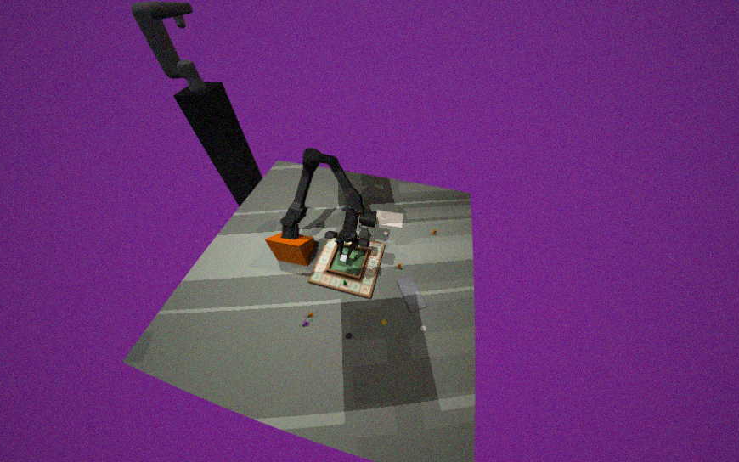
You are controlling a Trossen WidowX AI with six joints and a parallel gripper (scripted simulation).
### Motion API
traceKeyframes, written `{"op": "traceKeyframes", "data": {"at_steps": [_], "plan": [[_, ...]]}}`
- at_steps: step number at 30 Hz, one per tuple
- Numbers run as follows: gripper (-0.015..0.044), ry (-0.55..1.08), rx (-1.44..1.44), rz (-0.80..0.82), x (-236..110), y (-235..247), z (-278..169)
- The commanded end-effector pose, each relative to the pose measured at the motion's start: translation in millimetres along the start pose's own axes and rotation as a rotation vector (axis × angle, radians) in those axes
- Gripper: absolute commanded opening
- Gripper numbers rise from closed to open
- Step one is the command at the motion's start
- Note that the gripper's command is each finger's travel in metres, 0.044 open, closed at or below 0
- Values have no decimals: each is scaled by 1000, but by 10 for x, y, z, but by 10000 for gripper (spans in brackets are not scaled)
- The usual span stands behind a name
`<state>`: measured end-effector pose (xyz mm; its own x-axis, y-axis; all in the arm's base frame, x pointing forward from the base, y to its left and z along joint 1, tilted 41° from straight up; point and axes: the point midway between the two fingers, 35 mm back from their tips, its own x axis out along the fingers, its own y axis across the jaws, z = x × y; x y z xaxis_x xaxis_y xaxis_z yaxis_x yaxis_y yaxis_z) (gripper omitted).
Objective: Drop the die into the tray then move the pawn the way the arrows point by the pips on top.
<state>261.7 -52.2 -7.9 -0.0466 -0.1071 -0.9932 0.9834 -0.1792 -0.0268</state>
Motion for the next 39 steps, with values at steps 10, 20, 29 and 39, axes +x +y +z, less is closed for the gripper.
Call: {"op": "traceKeyframes", "data": {"at_steps": [10,20,29,39], "plan": [[0,-33,14,14,-430,42,68],[0,-28,10,18,-435,66,61],[210,-28,10,18,-435,66,61],[440,31,2,-13,-633,43,337]]}}
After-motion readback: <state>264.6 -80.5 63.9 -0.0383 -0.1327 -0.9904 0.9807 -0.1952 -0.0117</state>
